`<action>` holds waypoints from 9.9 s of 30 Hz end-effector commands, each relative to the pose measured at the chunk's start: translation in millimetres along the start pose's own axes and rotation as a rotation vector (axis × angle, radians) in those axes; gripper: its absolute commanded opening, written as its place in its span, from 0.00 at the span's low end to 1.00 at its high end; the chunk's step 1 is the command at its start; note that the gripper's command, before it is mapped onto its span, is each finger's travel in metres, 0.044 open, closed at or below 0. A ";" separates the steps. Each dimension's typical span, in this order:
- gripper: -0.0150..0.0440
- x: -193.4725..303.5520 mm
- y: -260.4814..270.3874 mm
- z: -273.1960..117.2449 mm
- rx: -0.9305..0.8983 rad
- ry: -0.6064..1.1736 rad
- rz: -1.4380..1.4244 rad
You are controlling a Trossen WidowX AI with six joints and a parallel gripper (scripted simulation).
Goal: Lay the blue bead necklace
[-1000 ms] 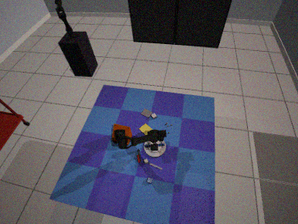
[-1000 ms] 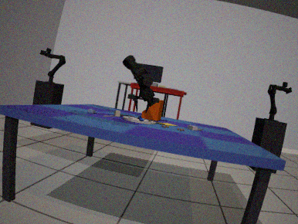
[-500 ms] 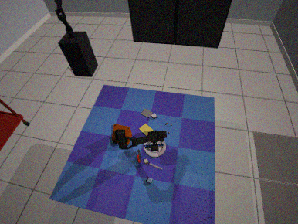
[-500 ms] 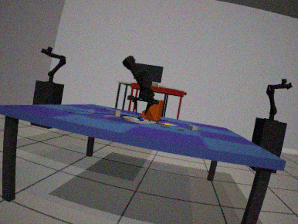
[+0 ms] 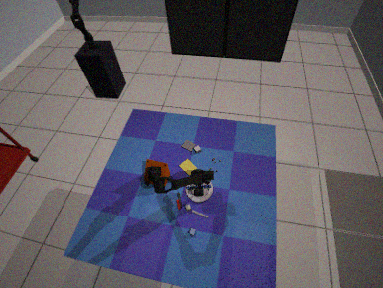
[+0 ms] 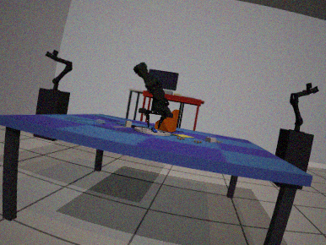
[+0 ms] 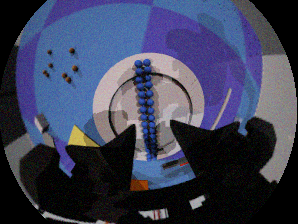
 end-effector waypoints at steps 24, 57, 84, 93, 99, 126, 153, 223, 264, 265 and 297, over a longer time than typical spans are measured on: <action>0.25 1.1 0.8 7.4 0.002 0.005 -0.005; 0.25 1.1 0.8 7.4 0.002 0.005 -0.005; 0.25 4.0 -11.0 1.3 0.006 0.008 -0.012; 0.25 4.1 -11.1 5.3 0.006 0.008 -0.012; 0.52 3.6 -10.6 3.1 0.002 0.007 -0.007; 1.00 3.9 -10.5 1.3 0.006 0.008 -0.012; 0.78 -20.0 -7.8 -23.3 0.004 0.008 -0.327; 0.25 -20.3 -8.6 7.3 0.002 0.005 -0.320; 0.65 -20.4 -8.2 1.2 0.005 0.008 -0.327; 0.70 -20.4 -8.2 1.2 0.005 0.008 -0.327; 0.78 2.4 -5.2 -13.9 0.001 0.008 -0.139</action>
Point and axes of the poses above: the point midway between the two fingers, 35 mm back from their tips, its own z axis out along the fingers, its own y axis across the jaws, x = y × z, the point moved 8 cm from there along -z, back along the fingers, and after that the axes turned 3 degrees about z, right-handed, at the moved point
